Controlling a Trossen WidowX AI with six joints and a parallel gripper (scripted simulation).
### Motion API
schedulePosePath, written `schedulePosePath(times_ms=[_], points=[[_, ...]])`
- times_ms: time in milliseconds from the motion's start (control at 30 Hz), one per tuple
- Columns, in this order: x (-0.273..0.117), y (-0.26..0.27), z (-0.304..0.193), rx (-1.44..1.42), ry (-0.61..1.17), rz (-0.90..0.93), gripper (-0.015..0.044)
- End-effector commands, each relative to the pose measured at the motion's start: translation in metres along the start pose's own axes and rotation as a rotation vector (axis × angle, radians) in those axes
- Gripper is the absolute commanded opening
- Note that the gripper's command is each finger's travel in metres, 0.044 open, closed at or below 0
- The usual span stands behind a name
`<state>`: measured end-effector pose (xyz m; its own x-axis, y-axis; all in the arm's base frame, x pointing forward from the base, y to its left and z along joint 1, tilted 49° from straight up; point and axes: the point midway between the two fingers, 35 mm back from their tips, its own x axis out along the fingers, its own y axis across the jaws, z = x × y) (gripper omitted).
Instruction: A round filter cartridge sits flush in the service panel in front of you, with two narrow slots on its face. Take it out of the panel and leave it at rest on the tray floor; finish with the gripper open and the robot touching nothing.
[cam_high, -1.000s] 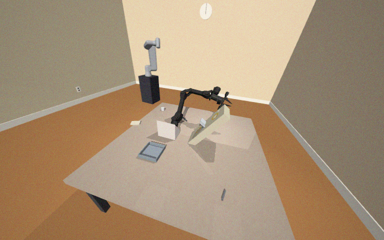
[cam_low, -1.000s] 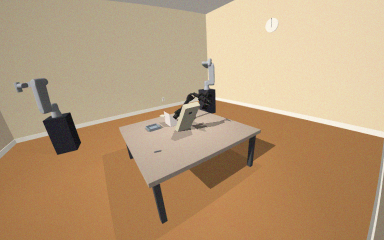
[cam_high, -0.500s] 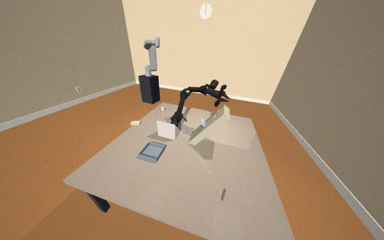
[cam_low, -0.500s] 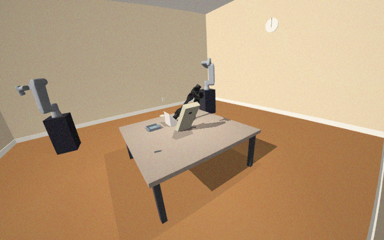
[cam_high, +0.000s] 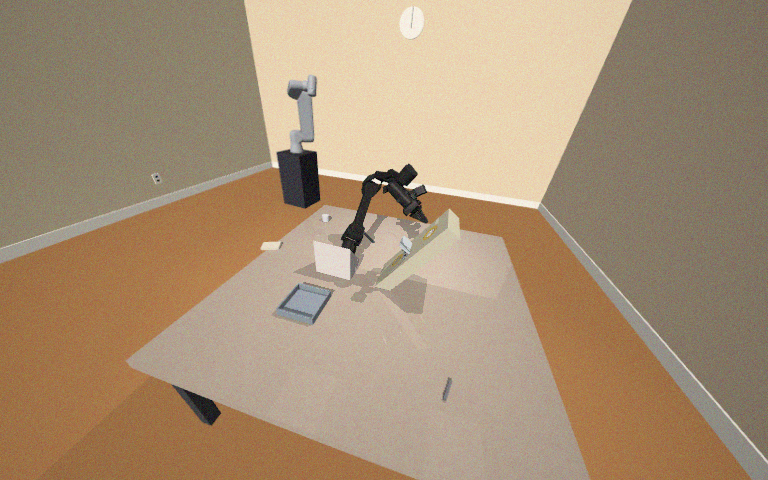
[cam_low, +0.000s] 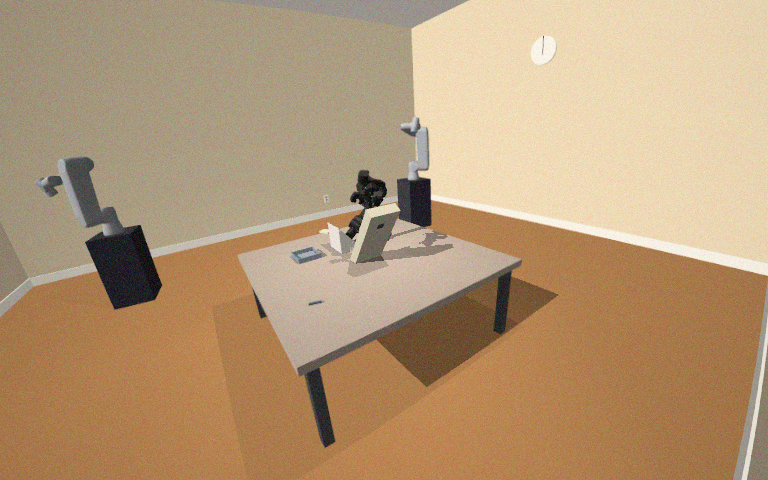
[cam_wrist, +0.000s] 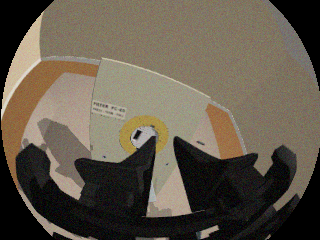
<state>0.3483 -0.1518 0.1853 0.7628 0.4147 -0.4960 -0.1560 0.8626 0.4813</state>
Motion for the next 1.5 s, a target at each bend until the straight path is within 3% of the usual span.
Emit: schedulePosePath(times_ms=[0,533,1467], points=[[-0.015,0.006,-0.025,0.382,-0.002,0.158,0.0101],[-0.017,0.009,-0.029,0.463,-0.006,0.196,0.0101],[0.027,0.016,-0.026,0.461,-0.004,0.194,0.0101]])
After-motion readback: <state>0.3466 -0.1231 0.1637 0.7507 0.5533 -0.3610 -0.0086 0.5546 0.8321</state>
